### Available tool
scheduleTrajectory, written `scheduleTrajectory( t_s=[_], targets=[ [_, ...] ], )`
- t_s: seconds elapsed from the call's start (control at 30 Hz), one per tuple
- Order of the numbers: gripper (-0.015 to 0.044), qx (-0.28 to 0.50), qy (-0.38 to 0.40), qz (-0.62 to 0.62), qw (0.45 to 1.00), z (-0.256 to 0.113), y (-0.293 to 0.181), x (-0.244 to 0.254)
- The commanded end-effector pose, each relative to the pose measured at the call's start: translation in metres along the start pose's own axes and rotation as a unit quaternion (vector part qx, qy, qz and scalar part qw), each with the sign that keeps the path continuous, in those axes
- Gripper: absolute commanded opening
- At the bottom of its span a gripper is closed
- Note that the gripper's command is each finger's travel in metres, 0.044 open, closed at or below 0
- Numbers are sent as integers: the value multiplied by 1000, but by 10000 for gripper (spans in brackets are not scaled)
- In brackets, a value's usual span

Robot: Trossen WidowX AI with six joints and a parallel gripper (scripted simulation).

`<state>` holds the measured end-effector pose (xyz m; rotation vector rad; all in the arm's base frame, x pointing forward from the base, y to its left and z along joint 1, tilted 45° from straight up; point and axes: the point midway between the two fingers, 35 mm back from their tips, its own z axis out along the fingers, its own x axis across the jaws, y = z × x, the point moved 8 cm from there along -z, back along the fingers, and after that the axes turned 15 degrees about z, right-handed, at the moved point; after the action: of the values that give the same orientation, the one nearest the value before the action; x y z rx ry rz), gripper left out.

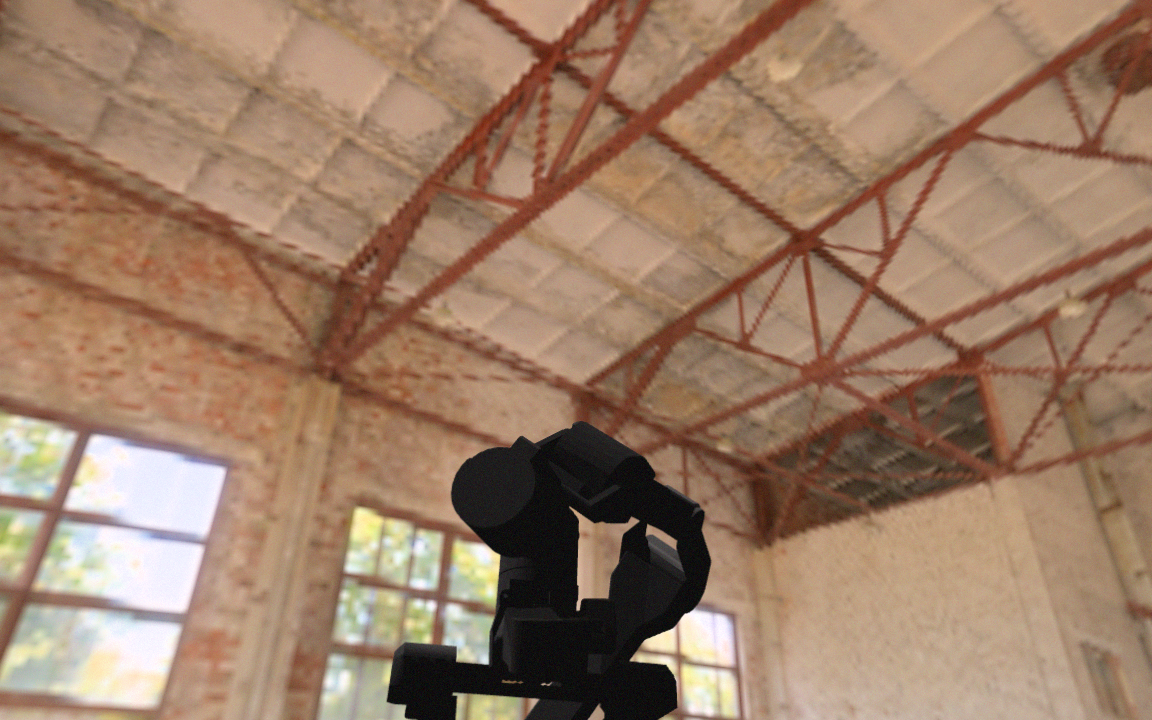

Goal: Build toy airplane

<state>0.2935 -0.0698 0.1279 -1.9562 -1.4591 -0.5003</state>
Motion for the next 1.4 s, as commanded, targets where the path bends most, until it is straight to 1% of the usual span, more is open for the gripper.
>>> scheduleTrajectory(
  t_s=[0.0,0.07,0.17,0.27,1.37],
  targets=[
    [440,10,2,2,1000,35,-3,3],
    [440,10,3,1,1000,44,-4,3],
    [440,10,3,1,1000,45,-4,3],
    [440,10,3,1,1000,57,-4,3],
    [440,10,4,1,1000,106,-6,4]
  ],
)
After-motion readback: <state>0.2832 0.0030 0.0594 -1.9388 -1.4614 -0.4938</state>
